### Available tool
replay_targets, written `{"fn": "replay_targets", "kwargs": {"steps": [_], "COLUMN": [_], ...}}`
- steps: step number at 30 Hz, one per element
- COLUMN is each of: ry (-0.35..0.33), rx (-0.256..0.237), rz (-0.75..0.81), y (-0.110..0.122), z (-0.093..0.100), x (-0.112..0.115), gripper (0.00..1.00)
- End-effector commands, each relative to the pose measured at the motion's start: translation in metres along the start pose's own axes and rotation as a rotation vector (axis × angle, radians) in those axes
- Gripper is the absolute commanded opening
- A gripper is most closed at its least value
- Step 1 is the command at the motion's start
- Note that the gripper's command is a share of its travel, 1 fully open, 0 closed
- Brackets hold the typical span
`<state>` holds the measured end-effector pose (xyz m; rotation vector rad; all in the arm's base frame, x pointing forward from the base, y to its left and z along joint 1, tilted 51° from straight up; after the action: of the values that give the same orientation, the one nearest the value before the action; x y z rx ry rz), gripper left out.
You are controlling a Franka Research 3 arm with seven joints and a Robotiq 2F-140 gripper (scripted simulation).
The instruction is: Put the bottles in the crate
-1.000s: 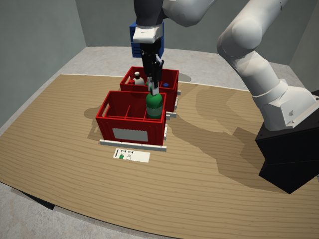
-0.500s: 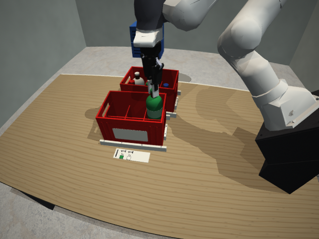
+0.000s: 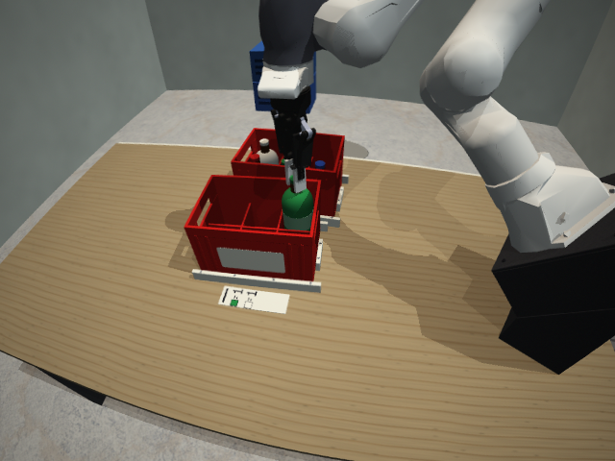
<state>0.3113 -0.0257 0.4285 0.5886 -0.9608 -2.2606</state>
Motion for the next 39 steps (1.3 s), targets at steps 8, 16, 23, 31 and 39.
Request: {"fn": "replay_targets", "kwargs": {"steps": [8,16,23,31,39], "ry": [0.015,0.015,0.015,0.015,0.015], "rx": [0.008,0.008,0.008,0.008,0.008], "rz": [-0.009,-0.009,-0.009,-0.009,-0.009], "y": [0.002,0.002,0.002,0.002,0.002], "z": [-0.007,-0.015,-0.021,-0.021,-0.021], "x": [-0.004,-0.004,-0.004,-0.004,-0.003], "gripper": [0.0,0.0,0.0,0.0,0.0]}}
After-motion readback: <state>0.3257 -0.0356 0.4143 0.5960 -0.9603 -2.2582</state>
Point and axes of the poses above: the point where the finger pads meet when closed, its own z axis back along the fingers, its own y axis across the jaws, x = y × z, the point moved 9 cm from there along z, back along the fingers, and after that the axes turned 3 degrees about z, right-handed, at the moved point
